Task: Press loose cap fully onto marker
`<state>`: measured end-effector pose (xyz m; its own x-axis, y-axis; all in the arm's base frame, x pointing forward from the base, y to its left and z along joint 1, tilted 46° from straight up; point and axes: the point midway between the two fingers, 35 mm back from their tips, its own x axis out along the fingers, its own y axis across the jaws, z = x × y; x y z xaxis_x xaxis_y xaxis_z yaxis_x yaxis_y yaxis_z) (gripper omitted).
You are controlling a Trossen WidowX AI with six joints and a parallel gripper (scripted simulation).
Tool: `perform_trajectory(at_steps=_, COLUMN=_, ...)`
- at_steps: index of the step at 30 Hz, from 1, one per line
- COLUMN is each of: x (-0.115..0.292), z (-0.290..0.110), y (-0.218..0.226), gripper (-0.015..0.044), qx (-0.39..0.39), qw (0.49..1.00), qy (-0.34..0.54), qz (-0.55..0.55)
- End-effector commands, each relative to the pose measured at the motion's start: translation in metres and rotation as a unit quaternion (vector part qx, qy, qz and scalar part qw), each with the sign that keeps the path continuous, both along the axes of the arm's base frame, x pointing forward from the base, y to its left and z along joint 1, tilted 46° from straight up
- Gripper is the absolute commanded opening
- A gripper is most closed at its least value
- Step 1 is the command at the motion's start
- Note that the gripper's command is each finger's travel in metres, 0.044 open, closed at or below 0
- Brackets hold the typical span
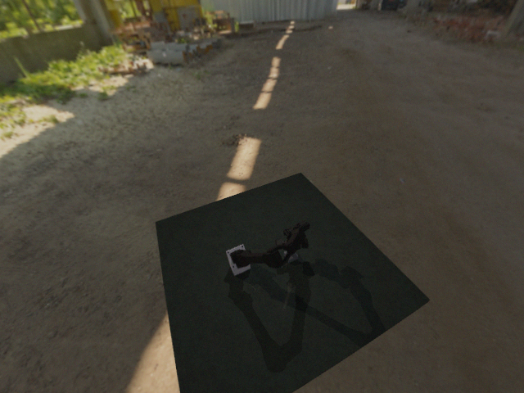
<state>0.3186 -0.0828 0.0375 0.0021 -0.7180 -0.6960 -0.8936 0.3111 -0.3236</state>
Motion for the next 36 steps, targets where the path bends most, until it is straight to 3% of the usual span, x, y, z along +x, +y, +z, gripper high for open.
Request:
perform_trajectory(at_steps=1, x=0.000, z=0.000, y=0.000, gripper=0.0210, qx=0.000, qw=1.000, qy=0.000, qz=0.000)
perform_trajectory(at_steps=10, x=0.000, z=0.000, y=0.000, gripper=0.0440, qx=0.000, qw=1.000, qy=0.000, qz=0.000)
perform_trajectory(at_steps=13, x=0.002, z=0.008, y=0.010, gripper=0.0440, qx=0.002, qw=1.000, qy=0.000, qz=0.001)
perform_trajectory(at_steps=17, x=0.000, z=0.049, y=0.052, gripper=0.0440, qx=0.002, qw=1.000, qy=0.000, qz=0.000)
perform_trajectory(at_steps=22, x=0.000, z=0.052, y=0.054, gripper=0.0440, qx=0.002, qw=1.000, qy=0.000, qz=0.000)
perform_trajectory(at_steps=24, x=0.000, z=0.051, y=0.054, gripper=0.0387, qx=0.002, qw=1.000, qy=-0.022, qz=-0.021)
perform_trajectory(at_steps=28, x=-0.001, z=0.048, y=0.052, gripper=0.0282, qx=0.001, qw=0.977, qy=-0.152, qz=-0.148)
perform_trajectory(at_steps=36, x=-0.002, z=0.043, y=0.049, gripper=0.0072, qx=0.000, qw=0.845, qy=-0.385, qz=-0.372)
